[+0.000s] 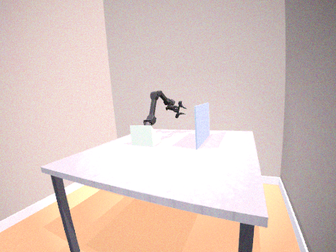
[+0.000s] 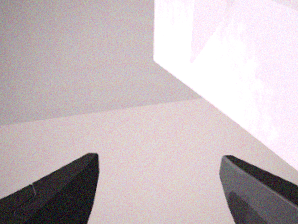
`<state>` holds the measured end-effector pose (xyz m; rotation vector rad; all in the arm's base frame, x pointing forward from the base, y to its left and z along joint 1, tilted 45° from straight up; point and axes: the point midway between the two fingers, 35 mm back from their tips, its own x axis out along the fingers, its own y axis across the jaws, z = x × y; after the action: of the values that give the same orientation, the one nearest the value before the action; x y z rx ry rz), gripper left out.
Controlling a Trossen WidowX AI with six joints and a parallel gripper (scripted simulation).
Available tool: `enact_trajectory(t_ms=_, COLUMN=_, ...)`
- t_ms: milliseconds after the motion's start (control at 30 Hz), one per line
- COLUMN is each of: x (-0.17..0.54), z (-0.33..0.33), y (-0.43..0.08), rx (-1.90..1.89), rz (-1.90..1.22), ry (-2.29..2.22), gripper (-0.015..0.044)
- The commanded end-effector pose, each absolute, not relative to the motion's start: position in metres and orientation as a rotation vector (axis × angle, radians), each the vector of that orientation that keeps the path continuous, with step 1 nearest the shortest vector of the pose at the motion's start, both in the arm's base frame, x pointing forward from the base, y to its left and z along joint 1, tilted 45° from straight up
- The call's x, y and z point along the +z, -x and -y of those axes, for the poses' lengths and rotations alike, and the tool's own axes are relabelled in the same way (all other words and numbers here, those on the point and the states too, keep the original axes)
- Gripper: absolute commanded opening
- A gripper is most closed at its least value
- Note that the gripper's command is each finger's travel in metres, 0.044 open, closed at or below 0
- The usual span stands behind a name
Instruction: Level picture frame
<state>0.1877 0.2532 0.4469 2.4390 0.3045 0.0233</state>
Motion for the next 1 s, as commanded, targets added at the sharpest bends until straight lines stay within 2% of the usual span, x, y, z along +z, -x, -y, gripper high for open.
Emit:
enact_trajectory(t_ms=0, x=0.421, z=-0.202, y=-0.203, rx=0.002, rz=-0.231, ry=-2.453, gripper=0.026)
enact_trajectory(t_ms=300, x=0.35, z=-0.103, y=-0.21, rx=-0.025, rz=-0.051, ry=-2.498, gripper=0.026)
enact_trajectory(t_ms=567, x=0.267, z=-0.042, y=-0.203, rx=-0.03, rz=0.119, ry=-2.52, gripper=0.026)
enact_trajectory(t_ms=967, x=0.251, z=-0.033, y=-0.202, rx=-0.029, rz=0.152, ry=-2.522, gripper=0.026)
